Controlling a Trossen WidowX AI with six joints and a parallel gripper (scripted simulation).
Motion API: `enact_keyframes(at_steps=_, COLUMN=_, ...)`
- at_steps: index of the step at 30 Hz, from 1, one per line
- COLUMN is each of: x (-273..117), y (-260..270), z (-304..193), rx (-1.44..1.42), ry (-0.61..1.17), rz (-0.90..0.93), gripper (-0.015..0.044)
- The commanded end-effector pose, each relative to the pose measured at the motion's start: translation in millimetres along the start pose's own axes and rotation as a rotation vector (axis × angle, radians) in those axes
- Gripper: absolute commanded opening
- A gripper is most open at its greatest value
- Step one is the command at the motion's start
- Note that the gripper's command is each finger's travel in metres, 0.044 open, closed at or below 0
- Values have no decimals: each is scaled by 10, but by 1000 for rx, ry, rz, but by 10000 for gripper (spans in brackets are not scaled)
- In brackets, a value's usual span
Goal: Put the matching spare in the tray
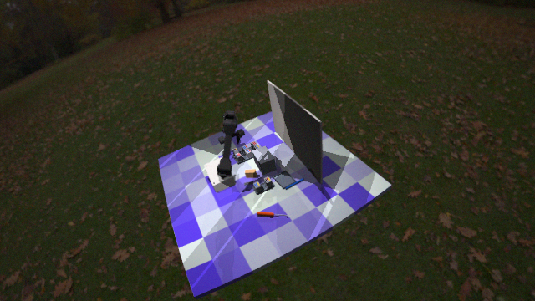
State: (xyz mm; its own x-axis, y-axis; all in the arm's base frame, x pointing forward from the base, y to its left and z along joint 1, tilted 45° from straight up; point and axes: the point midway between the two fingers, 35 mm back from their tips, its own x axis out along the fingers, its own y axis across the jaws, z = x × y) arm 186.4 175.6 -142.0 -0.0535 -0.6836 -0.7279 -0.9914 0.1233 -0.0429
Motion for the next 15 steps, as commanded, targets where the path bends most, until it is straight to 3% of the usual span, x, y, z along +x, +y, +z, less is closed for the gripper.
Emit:
enact_keyframes(at_steps=1, x=55, y=-5, z=-3, rx=-4, ry=5, rz=-3, gripper=300)
enact_keyframes(at_steps=15, x=286, y=-20, z=7, rx=-4, ry=5, rz=-4, gripper=300)
